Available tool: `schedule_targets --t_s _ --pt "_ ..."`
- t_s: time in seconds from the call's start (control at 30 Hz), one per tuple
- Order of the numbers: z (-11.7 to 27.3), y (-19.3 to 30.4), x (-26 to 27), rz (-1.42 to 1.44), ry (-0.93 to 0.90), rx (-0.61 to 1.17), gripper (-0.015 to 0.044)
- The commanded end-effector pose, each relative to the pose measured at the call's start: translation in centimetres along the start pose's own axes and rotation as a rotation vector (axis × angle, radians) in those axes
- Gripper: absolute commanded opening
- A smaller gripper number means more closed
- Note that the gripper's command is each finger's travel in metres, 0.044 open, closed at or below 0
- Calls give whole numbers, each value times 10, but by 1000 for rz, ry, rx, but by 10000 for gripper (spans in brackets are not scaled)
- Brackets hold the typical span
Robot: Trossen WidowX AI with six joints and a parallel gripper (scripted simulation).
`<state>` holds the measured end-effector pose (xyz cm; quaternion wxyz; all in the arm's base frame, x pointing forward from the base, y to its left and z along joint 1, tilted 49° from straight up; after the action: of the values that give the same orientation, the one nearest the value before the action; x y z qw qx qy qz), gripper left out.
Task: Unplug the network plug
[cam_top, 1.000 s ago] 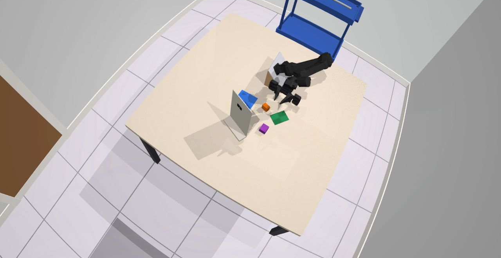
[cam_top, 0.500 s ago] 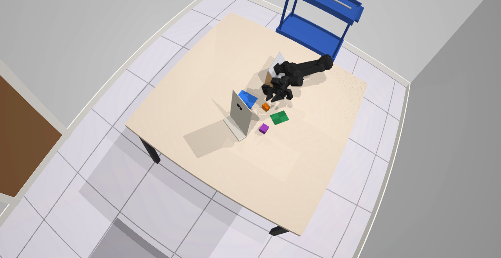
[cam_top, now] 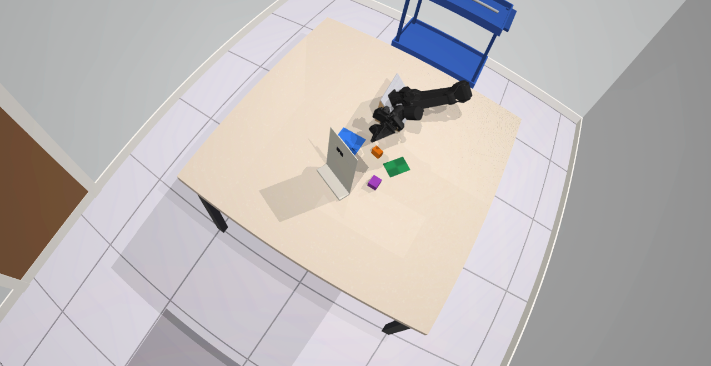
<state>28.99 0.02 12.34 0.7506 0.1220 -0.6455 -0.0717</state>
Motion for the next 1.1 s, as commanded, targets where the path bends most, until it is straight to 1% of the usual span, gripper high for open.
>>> schedule_targets --t_s 0.0,0.27,0.6,1.07 --pt "8 -3 -17 -170 30 -2 156" --pt "21 -6 -35 -432 57 -11 156" --pt "20 -7 -36 -438 57 -10 156" --pt "-12 -13 -38 -432 41 -4 156"
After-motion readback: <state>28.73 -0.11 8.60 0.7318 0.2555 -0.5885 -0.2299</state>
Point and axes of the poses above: the point midway between the two fingers, 35 mm back from their tips, its own z axis back along the fingers, its own x axis across the jaws, y = z × x, the point moved 3 cm from there along z, back along the fingers, and after that the axes turned 5 degrees about z, right-handed, at the moved point
